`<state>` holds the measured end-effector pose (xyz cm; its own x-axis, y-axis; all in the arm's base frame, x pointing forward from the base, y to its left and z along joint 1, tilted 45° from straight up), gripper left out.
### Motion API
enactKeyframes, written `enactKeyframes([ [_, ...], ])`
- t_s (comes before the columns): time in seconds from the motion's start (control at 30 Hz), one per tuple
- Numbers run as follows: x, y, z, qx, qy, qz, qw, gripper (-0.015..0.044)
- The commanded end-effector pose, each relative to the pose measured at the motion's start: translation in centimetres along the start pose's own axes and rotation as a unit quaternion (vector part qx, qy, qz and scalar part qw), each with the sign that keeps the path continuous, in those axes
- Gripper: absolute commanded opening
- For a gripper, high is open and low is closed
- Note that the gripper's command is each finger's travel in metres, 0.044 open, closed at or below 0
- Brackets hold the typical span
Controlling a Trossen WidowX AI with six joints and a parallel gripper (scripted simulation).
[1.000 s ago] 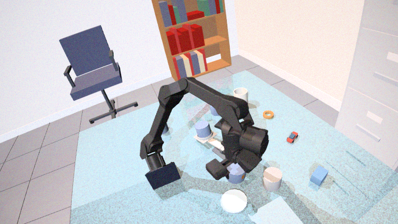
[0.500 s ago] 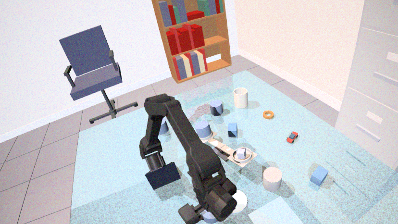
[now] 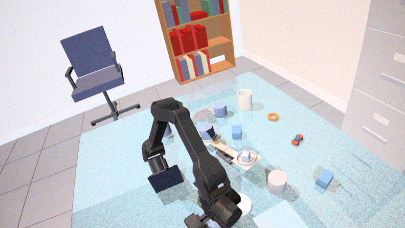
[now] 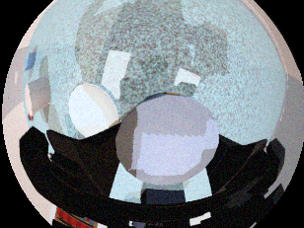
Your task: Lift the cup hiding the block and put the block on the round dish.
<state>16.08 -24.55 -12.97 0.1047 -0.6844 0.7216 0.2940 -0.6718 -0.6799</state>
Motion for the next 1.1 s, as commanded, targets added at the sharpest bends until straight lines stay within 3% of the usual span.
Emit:
enactKeyframes([
  [0.0,0.0,0.1,0.1,0.0,0.004,-0.008,1.0,0.0],
  [0.37,-1.7,0.1,0.1,0.0,0.005,-0.008,1.0,0.0],
  [0.9,-1.0,0.1,0.1,0.001,0.002,-0.007,1.0,0.042],
  [1.07,4.1,0.1,0.0,-0.001,0.004,-0.008,1.0,0.044],
])
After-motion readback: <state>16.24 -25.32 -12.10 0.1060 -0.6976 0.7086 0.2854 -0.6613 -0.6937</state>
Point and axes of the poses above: the point midway between the two fingers, 35 mm back from their tips, its own x axis back along the fingers, its own z axis across the jaws, y = z × x, the point moved 9 cm from there along x, back along the fingers, and after that the axes turned 3 degrees about -x, right-handed, at the moved point
